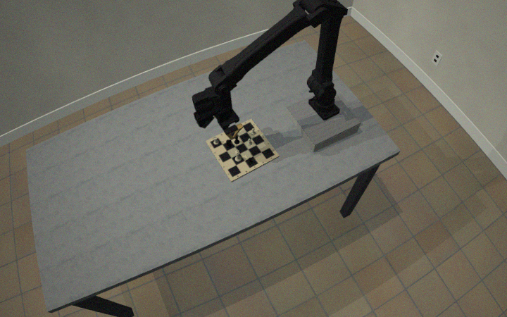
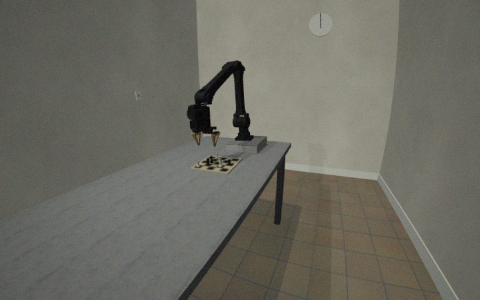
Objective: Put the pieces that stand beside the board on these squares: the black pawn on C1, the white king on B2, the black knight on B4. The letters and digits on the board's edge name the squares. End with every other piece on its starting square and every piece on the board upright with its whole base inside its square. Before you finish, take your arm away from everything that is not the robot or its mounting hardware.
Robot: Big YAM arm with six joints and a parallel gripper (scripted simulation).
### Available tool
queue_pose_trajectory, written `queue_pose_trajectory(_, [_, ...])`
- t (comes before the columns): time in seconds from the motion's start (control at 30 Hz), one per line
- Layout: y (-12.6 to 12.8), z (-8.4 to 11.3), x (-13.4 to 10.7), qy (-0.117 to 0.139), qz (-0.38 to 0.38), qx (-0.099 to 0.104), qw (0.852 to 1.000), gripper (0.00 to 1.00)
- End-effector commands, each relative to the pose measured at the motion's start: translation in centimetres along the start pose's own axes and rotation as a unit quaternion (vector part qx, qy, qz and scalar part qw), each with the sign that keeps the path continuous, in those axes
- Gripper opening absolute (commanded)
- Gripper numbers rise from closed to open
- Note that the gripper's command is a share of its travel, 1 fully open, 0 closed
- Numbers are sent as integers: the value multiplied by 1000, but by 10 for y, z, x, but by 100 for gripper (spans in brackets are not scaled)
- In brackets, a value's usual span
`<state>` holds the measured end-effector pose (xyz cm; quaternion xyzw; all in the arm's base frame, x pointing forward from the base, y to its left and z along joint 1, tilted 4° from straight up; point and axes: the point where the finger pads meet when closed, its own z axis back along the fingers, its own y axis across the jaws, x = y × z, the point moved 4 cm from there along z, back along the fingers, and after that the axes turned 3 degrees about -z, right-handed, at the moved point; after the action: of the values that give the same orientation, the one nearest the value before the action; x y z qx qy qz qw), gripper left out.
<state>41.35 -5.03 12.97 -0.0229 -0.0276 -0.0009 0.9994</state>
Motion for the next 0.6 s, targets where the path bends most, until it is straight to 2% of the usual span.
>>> queue_pose_trajectory(0.0, [2,23,14,-29,-3,-4,1000,100])
queue_pose_trajectory(0.43, [2,23,14,-29,-3,-4,1000,100])
queue_pose_trajectory(0.57, [1,33,20,-38,-3,-5,999,100])
